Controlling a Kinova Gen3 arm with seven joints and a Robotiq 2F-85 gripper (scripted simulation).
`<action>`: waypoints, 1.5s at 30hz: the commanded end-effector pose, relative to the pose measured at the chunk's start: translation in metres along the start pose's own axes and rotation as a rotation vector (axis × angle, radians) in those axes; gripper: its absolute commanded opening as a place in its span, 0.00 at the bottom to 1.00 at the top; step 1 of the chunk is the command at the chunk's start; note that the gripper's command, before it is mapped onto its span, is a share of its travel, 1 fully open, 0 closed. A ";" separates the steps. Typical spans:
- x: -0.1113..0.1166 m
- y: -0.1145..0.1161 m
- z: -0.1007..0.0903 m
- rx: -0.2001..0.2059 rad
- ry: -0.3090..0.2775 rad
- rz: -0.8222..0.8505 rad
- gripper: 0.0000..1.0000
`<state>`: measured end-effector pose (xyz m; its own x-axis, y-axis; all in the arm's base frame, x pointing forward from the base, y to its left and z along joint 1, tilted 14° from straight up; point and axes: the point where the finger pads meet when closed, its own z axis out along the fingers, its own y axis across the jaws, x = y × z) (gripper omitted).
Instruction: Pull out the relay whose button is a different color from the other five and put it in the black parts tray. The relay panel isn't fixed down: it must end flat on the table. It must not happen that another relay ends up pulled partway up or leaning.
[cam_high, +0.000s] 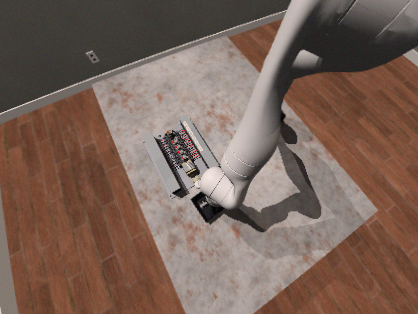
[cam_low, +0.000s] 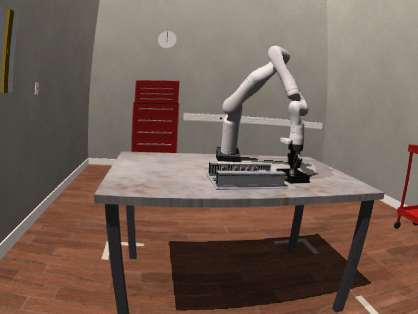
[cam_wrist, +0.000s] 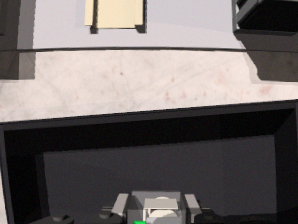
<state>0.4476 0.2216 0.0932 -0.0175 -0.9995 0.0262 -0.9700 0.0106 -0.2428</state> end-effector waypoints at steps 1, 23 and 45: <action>0.000 0.000 -0.001 0.001 -0.001 0.000 0.00; 0.000 0.000 -0.001 0.001 -0.001 0.000 0.00; 0.000 0.000 -0.001 0.001 -0.001 0.000 0.61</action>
<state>0.4476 0.2216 0.0932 -0.0175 -0.9995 0.0262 -0.9700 0.0106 -0.2428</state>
